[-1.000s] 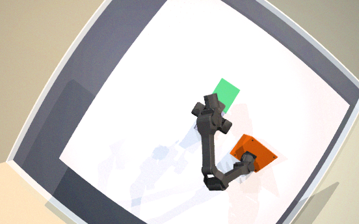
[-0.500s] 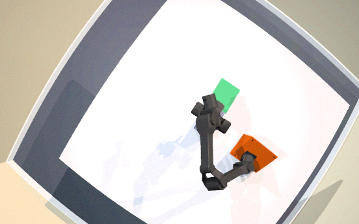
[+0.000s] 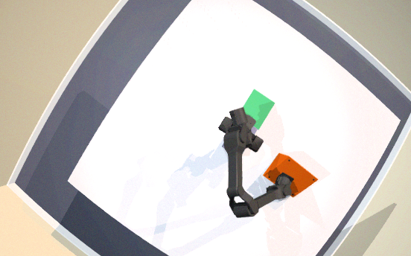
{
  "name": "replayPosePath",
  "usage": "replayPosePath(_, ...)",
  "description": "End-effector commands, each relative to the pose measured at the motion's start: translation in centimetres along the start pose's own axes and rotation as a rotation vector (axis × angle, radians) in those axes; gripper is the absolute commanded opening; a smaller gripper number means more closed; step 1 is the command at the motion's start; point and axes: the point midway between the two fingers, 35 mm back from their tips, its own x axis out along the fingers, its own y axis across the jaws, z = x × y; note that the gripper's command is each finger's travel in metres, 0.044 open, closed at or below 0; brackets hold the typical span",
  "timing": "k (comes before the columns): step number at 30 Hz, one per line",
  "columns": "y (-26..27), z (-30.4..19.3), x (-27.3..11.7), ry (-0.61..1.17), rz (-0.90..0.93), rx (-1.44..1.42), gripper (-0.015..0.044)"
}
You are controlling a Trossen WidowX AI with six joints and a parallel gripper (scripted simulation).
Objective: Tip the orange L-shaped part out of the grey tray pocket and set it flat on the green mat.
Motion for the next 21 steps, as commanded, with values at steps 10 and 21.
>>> replayPosePath(10, -0.2, -0.2, 2.1, 0.006, 0.0, 0.005, 0.028)
replayPosePath(21, -0.1, -0.1, 1.8, 0.002, -0.001, 0.0, 0.0102)
